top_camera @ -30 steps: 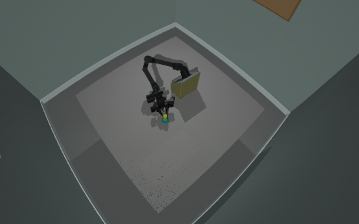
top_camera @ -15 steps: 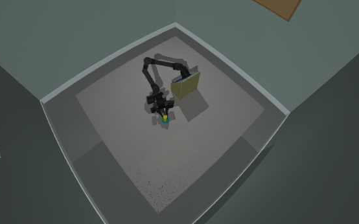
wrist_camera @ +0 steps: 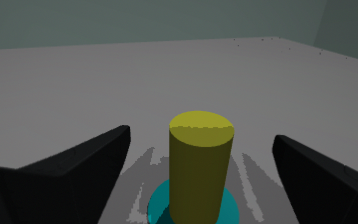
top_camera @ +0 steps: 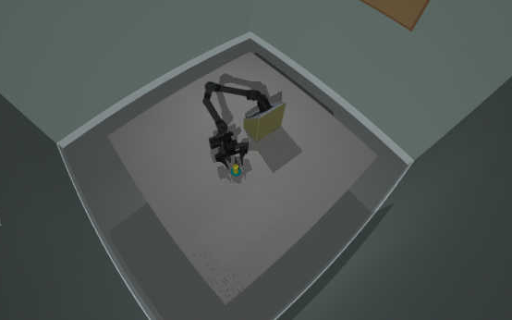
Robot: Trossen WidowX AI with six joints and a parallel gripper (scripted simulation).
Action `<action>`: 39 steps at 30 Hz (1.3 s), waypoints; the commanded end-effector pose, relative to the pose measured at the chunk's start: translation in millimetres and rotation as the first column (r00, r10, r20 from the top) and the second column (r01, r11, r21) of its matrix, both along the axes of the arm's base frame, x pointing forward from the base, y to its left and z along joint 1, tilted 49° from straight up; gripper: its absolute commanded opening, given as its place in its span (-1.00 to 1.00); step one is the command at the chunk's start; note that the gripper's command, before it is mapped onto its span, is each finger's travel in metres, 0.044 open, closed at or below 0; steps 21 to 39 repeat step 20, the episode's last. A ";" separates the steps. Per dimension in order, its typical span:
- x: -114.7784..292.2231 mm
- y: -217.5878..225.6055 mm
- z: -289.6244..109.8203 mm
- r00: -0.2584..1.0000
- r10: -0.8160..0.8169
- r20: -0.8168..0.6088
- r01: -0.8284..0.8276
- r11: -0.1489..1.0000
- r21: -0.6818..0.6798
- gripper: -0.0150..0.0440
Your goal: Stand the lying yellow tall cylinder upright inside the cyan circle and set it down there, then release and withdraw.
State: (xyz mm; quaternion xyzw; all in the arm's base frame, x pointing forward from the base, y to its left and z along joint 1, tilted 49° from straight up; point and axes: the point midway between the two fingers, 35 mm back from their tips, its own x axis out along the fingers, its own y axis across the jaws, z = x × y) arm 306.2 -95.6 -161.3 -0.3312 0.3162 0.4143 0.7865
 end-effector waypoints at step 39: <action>20.9 72.5 33.8 0.969 -0.075 -0.237 0.057 0.995 -0.080 0.86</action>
